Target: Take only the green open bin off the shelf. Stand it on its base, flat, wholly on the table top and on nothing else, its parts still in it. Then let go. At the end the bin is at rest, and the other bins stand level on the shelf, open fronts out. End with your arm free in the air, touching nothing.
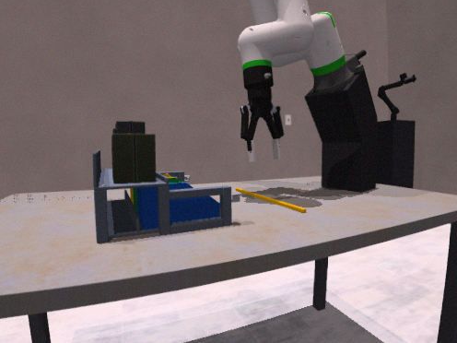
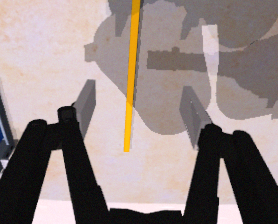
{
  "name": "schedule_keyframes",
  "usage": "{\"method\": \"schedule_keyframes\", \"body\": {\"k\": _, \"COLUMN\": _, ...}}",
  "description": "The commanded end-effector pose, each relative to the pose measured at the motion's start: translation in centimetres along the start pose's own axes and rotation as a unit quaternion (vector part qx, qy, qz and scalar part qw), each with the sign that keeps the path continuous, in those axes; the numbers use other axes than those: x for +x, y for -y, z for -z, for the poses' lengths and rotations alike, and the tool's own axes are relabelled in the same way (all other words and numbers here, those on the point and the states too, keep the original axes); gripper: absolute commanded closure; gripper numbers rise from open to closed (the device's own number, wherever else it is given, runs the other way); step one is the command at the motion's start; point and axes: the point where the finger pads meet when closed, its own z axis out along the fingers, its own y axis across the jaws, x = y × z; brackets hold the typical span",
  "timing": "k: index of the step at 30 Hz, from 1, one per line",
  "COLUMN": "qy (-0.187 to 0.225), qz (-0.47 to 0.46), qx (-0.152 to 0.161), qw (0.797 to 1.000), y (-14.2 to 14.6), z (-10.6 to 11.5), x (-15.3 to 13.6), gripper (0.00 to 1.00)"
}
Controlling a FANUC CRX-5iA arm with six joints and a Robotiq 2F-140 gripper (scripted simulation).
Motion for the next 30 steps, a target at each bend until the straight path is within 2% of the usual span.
{"method": "schedule_keyframes", "body": {"k": 1, "qy": -0.026, "qz": 0.000, "qx": 0.022, "qw": 0.999, "y": -0.05, "z": -0.03, "x": -0.06, "gripper": 0.43}}
{"method": "schedule_keyframes", "body": {"k": 14, "qy": -0.033, "qz": 0.000, "qx": 0.027, "qw": 0.999, "y": -0.06, "z": -0.03, "x": -0.07, "gripper": 0.43}}
{"method": "schedule_keyframes", "body": {"k": 15, "qy": -0.006, "qz": 0.000, "qx": 0.005, "qw": 1.000, "y": -0.02, "z": -0.01, "x": -0.03, "gripper": 0.43}}
{"method": "schedule_keyframes", "body": {"k": 19, "qy": -0.033, "qz": 0.000, "qx": 0.027, "qw": 0.999, "y": -0.06, "z": -0.03, "x": -0.07, "gripper": 0.43}}
{"method": "schedule_keyframes", "body": {"k": 30, "qy": -0.033, "qz": 0.000, "qx": 0.027, "qw": 0.999, "y": -0.06, "z": -0.03, "x": -0.07, "gripper": 0.43}}
